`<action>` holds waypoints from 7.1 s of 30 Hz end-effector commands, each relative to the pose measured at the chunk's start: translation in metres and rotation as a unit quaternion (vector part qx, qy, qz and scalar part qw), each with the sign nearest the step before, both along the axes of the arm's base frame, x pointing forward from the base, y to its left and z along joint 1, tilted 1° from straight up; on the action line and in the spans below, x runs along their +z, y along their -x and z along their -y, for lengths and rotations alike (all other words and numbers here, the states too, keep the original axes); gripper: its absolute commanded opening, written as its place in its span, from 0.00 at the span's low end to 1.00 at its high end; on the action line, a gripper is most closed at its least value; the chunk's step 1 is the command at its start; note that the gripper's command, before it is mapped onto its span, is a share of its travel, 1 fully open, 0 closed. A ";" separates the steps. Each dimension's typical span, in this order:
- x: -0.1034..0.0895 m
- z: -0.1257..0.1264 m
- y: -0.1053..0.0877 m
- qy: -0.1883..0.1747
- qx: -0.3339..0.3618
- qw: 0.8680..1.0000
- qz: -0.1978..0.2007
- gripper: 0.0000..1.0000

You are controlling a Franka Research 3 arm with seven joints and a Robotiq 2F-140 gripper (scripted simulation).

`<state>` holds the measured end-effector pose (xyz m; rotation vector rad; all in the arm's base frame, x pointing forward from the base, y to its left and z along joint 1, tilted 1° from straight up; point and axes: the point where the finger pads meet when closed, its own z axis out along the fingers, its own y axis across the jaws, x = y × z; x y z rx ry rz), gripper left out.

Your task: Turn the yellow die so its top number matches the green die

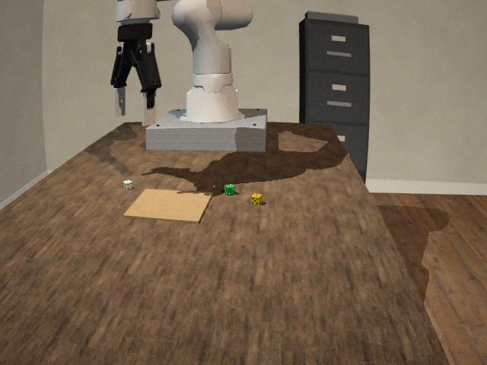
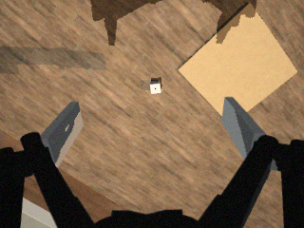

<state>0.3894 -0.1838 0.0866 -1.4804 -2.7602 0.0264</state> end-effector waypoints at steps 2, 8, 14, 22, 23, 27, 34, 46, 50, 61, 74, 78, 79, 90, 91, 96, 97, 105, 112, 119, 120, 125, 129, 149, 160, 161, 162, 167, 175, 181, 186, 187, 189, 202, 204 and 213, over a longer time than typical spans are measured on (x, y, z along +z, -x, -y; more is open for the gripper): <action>-0.015 -0.001 -0.001 -0.001 0.004 1.000 0.003 1.00; -0.039 -0.001 -0.001 -0.001 0.004 1.000 0.003 1.00; -0.055 -0.001 -0.001 -0.001 0.004 1.000 0.003 1.00; -0.082 -0.001 -0.001 -0.001 0.004 1.000 0.003 1.00; -0.085 0.000 -0.001 -0.001 0.004 1.000 0.003 1.00; -0.090 0.000 -0.001 -0.001 0.004 1.000 0.003 1.00; -0.092 0.000 -0.001 -0.001 0.004 1.000 0.003 1.00; -0.092 0.000 -0.001 -0.001 0.004 1.000 0.003 1.00; -0.092 0.000 -0.001 -0.001 0.004 1.000 0.003 1.00; -0.092 0.000 -0.001 -0.001 0.004 1.000 0.003 1.00; -0.092 -0.001 -0.001 -0.001 0.004 1.000 0.003 1.00; -0.092 -0.006 -0.002 -0.001 0.004 1.000 0.003 1.00; -0.092 -0.006 -0.002 -0.001 0.004 1.000 0.003 1.00; -0.093 -0.098 -0.023 -0.001 0.004 1.000 0.003 1.00; -0.093 -0.110 -0.026 -0.001 0.004 1.000 0.003 1.00; -0.093 -0.139 -0.032 -0.001 0.004 1.000 0.003 1.00; -0.093 -0.145 -0.033 -0.001 0.004 1.000 0.003 1.00; -0.094 -0.186 -0.043 -0.001 0.004 1.000 0.003 1.00; -0.094 -0.204 -0.047 -0.001 0.004 1.000 0.003 1.00; -0.094 -0.211 -0.048 -0.001 0.004 1.000 0.003 1.00; -0.094 -0.211 -0.048 -0.001 0.004 1.000 0.003 1.00; -0.094 -0.211 -0.048 -0.001 0.004 1.000 0.003 1.00; -0.094 -0.211 -0.048 -0.001 0.004 1.000 0.003 1.00; -0.094 -0.211 -0.048 -0.001 0.004 1.000 0.003 1.00; -0.094 -0.211 -0.048 -0.001 0.004 1.000 0.003 1.00; -0.094 -0.211 -0.048 -0.001 0.004 1.000 0.003 1.00; -0.094 -0.212 -0.049 -0.001 0.004 1.000 0.003 1.00; -0.094 -0.215 -0.053 -0.001 0.004 1.000 0.003 1.00; -0.094 -0.237 -0.082 -0.001 0.004 1.000 0.003 1.00; -0.095 -0.249 -0.097 -0.001 0.004 1.000 0.003 1.00; -0.095 -0.255 -0.104 -0.001 0.004 1.000 0.003 1.00; -0.095 -0.255 -0.104 -0.001 0.004 1.000 0.003 1.00; -0.095 -0.255 -0.104 -0.001 0.004 1.000 0.003 1.00; -0.095 -0.255 -0.104 -0.001 0.004 1.000 0.003 1.00; -0.095 -0.255 -0.104 -0.001 0.004 1.000 0.003 1.00; -0.095 -0.255 -0.104 -0.001 0.004 1.000 0.003 1.00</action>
